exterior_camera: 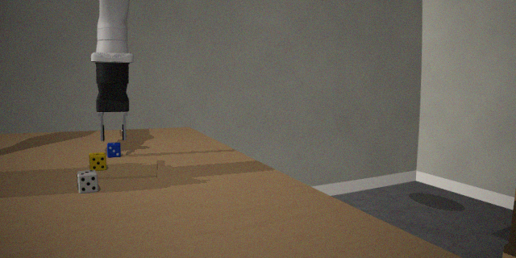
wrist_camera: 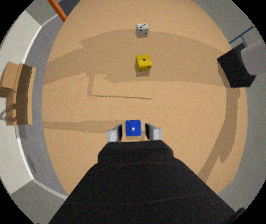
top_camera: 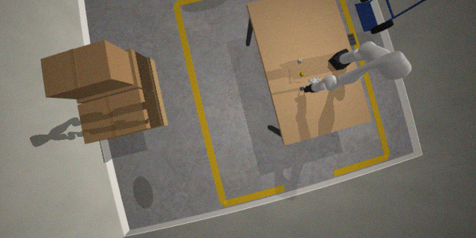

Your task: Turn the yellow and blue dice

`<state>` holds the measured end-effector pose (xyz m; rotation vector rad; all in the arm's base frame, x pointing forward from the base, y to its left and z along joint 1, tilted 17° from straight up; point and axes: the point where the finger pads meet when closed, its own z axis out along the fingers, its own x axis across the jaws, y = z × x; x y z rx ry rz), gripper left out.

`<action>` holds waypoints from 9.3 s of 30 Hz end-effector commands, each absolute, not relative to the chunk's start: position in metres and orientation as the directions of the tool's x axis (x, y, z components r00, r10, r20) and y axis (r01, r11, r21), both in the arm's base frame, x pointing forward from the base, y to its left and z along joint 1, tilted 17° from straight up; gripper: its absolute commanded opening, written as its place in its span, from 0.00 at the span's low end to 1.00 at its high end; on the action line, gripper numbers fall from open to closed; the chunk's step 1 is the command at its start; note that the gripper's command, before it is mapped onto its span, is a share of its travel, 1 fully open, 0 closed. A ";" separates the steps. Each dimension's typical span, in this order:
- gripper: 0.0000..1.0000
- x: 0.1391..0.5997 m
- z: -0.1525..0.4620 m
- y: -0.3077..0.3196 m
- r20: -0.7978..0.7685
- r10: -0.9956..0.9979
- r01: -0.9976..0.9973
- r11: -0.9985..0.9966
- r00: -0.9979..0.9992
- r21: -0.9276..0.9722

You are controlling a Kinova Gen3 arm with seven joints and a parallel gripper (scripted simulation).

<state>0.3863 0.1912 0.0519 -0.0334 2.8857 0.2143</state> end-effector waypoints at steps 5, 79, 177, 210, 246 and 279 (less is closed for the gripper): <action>0.87 0.387 0.052 0.191 -0.246 -0.004 -0.040 0.989 -0.969 0.143; 0.87 0.387 0.052 0.191 -0.246 -0.004 -0.040 0.989 -0.969 0.143; 0.57 0.396 0.017 0.196 -0.246 -0.004 -0.040 0.989 -0.969 0.143; 0.57 0.378 0.088 0.186 -0.246 -0.004 -0.040 0.989 -0.969 0.143; 0.57 0.368 0.109 0.177 -0.215 0.141 0.105 0.980 -0.966 0.172; 0.57 0.362 0.094 0.171 0.134 0.990 0.977 0.007 -0.037 0.215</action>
